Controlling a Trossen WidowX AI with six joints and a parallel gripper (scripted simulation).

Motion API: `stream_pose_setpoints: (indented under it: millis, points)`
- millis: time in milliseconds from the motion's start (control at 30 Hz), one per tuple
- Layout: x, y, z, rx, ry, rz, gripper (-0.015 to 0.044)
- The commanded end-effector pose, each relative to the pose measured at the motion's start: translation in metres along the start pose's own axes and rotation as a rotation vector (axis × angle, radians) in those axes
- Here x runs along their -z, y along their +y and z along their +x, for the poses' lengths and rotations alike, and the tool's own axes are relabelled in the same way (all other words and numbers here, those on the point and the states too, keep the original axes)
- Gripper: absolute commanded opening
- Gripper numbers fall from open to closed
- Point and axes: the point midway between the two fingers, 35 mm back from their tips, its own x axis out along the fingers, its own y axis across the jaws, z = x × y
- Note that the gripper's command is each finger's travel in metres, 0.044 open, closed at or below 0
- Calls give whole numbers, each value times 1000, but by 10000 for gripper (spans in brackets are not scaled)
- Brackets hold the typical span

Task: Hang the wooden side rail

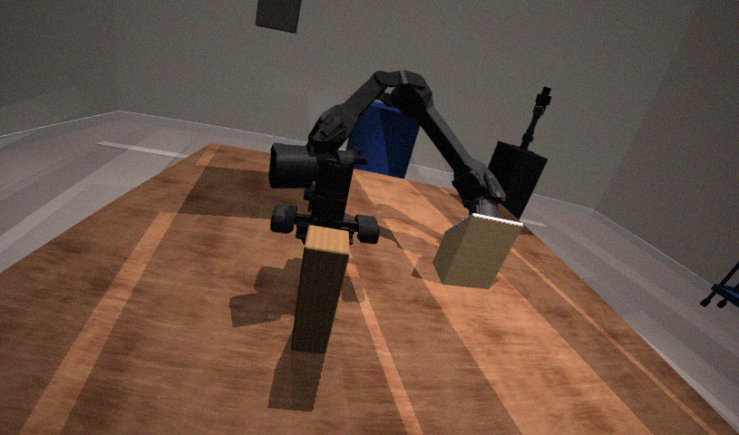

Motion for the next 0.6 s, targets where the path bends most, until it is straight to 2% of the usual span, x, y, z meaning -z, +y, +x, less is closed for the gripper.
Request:
stream_pose_setpoints:
  millis: [0,567]
  points:
    - [1,3,-6,-15,2,8,0]
    - [1,3,-9,-15,2,8,0]
